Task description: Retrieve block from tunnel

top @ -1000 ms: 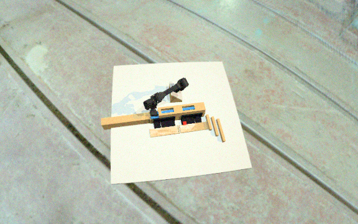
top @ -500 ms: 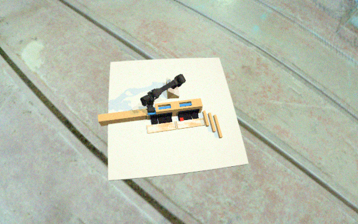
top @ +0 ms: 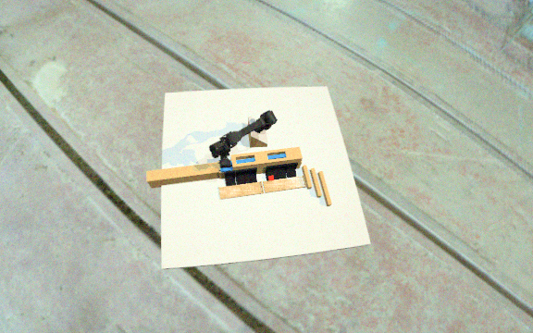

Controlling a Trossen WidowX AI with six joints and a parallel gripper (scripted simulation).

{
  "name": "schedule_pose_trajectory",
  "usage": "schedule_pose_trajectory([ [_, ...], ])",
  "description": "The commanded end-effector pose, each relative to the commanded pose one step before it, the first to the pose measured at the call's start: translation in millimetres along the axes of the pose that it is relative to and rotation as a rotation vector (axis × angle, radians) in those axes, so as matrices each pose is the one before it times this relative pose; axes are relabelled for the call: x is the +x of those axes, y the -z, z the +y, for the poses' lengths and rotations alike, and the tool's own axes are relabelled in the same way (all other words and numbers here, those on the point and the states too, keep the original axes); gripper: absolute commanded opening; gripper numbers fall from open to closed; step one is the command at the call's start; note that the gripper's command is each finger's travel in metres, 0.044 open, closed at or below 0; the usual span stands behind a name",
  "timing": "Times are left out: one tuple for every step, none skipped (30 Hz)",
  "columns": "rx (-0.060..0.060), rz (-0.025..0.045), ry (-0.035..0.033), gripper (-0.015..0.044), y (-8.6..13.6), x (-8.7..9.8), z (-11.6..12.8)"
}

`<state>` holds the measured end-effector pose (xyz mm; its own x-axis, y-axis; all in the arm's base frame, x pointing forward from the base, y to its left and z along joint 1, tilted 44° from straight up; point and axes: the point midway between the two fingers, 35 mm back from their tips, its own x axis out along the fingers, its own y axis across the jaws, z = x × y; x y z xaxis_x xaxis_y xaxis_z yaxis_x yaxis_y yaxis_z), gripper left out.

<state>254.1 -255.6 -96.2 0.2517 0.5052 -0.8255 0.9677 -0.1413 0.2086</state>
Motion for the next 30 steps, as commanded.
schedule_pose_trajectory([
  [-0.0070,-0.00365,0.00409,0.0368,-4.07,-14.85,3.16],
  [-0.0004,0.00045,0.00088,0.0394,-0.85,-4.69,0.81],
  [-0.0004,0.00048,0.00087,0.0420,-0.78,-4.72,0.75],
  [-0.0003,0.00041,0.00070,0.0440,-0.57,-3.83,0.56],
  [-0.0002,0.00026,0.00042,0.0440,-0.32,-2.33,0.32],
  [0.0049,0.00020,-0.00626,0.0440,2.04,14.33,-1.83],
  [-0.0014,0.00008,0.00144,0.0440,-0.22,6.53,-1.55],
  [-0.0021,0.00015,0.00216,0.0440,-0.11,9.73,-2.47],
  [-0.0014,0.00011,0.00144,0.0440,0.07,6.43,-1.73],
  [-0.0005,0.00004,0.00048,0.0440,0.05,2.13,-0.59],
  [0.0000,0.00000,0.00000,0.0440,0.00,0.00,0.00],
  [0.0000,0.00000,0.00000,0.0440,0.00,0.00,0.00],
  [0.0000,0.00000,0.00000,0.0440,0.00,0.00,0.00],
  [0.0000,0.00000,0.00000,0.0440,0.00,0.00,0.00],
  [0.0000,0.00000,-0.00001,0.0440,0.04,0.26,-0.03],
  [-0.0028,0.00214,0.00380,0.0414,0.15,-3.17,0.28],
  [0.0000,0.00000,0.00000,0.0387,0.00,0.00,0.00],
  [0.0000,0.00000,0.00000,0.0361,0.00,0.00,0.00],
  [0.0000,0.00000,0.00000,0.0335,0.00,0.00,0.00],
  [0.0000,0.00000,0.00000,0.0309,0.00,0.00,0.00],
  [0.0000,0.00000,0.00000,0.0282,0.00,0.00,0.00],
  [0.0000,0.00000,0.00000,0.0256,0.00,0.00,0.00],
  [0.0000,0.00000,0.00000,0.0230,0.00,0.00,0.00],
  [0.0000,0.00000,0.00000,0.0204,0.00,0.00,0.00],
  [0.0000,0.00000,0.00000,0.0177,0.00,0.00,0.00],
  [0.0000,0.00000,0.00000,0.0151,0.00,0.00,0.00],
  [0.0000,0.00000,0.00000,0.0125,0.00,0.00,0.00],
  [0.0000,0.00000,0.00000,0.0099,0.00,0.00,0.00],
  [0.0000,0.00000,0.00000,0.0072,0.00,0.00,0.00],
  [0.0000,0.00000,0.00000,0.0046,0.00,0.00,0.00],
])
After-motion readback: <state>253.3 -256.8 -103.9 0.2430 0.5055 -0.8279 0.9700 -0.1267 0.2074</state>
